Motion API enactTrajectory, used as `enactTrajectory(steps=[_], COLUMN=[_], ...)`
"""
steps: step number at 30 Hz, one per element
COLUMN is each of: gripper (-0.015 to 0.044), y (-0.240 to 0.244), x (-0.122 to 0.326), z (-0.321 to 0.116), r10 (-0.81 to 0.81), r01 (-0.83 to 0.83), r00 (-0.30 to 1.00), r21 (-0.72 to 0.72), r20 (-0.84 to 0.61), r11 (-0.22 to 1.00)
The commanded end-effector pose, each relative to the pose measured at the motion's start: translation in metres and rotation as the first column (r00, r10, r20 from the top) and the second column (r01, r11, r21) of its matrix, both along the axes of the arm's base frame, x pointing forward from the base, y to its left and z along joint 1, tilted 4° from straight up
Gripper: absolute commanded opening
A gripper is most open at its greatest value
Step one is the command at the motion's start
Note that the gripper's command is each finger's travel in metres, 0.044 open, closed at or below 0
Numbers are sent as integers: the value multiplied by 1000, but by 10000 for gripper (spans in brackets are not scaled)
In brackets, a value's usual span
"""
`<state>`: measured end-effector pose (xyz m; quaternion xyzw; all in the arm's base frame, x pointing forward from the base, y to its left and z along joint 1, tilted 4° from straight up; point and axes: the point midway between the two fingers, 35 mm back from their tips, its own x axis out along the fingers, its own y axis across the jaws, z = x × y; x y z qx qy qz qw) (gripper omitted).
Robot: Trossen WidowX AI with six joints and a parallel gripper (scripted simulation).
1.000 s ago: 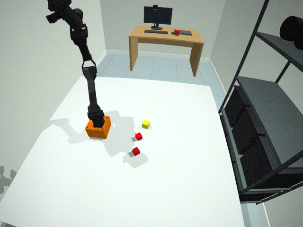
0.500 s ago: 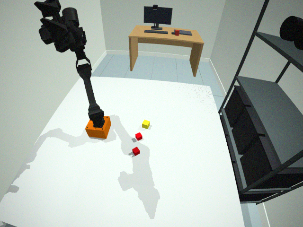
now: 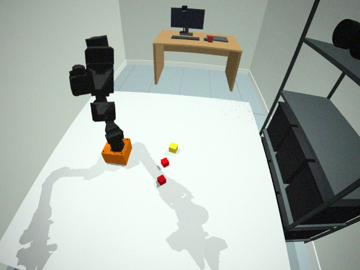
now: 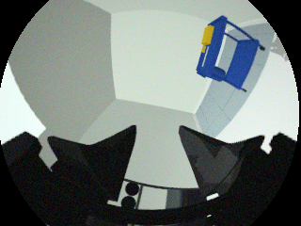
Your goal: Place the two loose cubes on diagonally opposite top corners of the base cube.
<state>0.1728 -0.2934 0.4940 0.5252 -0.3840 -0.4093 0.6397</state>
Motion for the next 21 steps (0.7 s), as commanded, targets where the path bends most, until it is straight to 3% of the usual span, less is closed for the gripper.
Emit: enactTrajectory(steps=[1,12,21], gripper=[265,265,265], y=[-9,6,50], x=[35,98,119], z=[-54,-190,-293], r10=[95,423,680], r01=[-74,-220,-272], r00=[974,691,282], r21=[105,387,623], r20=[-207,-587,-677], r11=[992,896,733])
